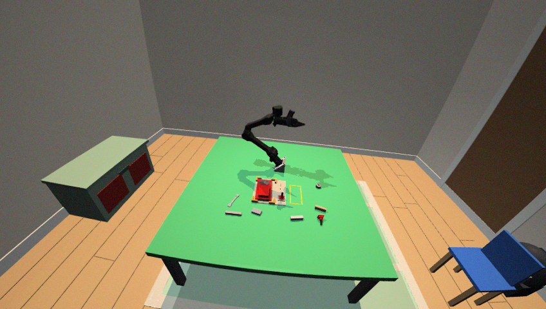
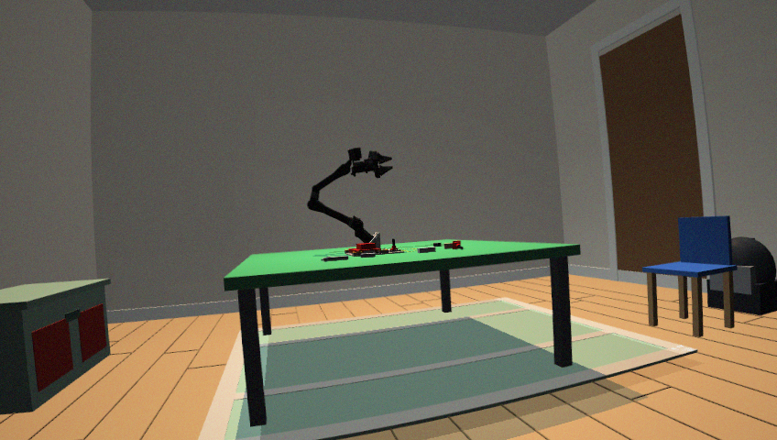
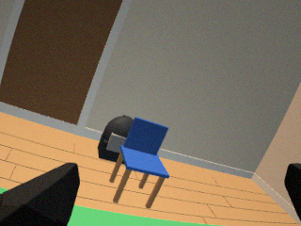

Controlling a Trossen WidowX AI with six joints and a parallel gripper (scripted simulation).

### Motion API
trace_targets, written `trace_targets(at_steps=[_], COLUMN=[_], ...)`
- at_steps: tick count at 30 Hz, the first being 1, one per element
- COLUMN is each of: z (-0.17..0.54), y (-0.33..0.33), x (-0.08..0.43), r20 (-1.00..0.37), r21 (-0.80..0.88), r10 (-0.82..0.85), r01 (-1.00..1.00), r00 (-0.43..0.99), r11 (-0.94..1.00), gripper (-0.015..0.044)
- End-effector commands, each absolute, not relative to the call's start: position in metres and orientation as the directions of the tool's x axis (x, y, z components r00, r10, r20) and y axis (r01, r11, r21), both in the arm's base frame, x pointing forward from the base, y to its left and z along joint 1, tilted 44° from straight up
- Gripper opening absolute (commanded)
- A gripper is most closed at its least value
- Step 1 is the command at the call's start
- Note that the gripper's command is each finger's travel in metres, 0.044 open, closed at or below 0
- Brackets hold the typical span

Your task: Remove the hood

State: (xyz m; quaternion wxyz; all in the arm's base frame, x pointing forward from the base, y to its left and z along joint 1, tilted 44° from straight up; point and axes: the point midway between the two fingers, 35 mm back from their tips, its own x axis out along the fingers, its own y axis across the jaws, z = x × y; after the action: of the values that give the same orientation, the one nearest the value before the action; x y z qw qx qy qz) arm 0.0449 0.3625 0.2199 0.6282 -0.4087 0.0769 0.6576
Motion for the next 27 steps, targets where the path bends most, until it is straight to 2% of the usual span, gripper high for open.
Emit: trace_targets(at_steps=[1,9,16,21,27], z=[0.205,0.175,0.15,0.137,0.128], y=[0.357,0.329,0.278,0.227,0.156], x=[0.085,0.163,0.233,0.277,0.316], r20=[-0.694,-0.804,-0.88,-0.898,-0.866], r21=[-0.38,-0.317,-0.315,-0.377,-0.492], r10=[0.686,0.465,0.174,-0.079,-0.368], r01=[-0.921,-0.929,-0.816,-0.662,-0.445], r00=[0.221,0.371,0.442,0.433,0.339], r11=[-0.087,0.193,0.485,0.648,0.748], gripper=[0.044,0.044,0.044,0.044,0.044])
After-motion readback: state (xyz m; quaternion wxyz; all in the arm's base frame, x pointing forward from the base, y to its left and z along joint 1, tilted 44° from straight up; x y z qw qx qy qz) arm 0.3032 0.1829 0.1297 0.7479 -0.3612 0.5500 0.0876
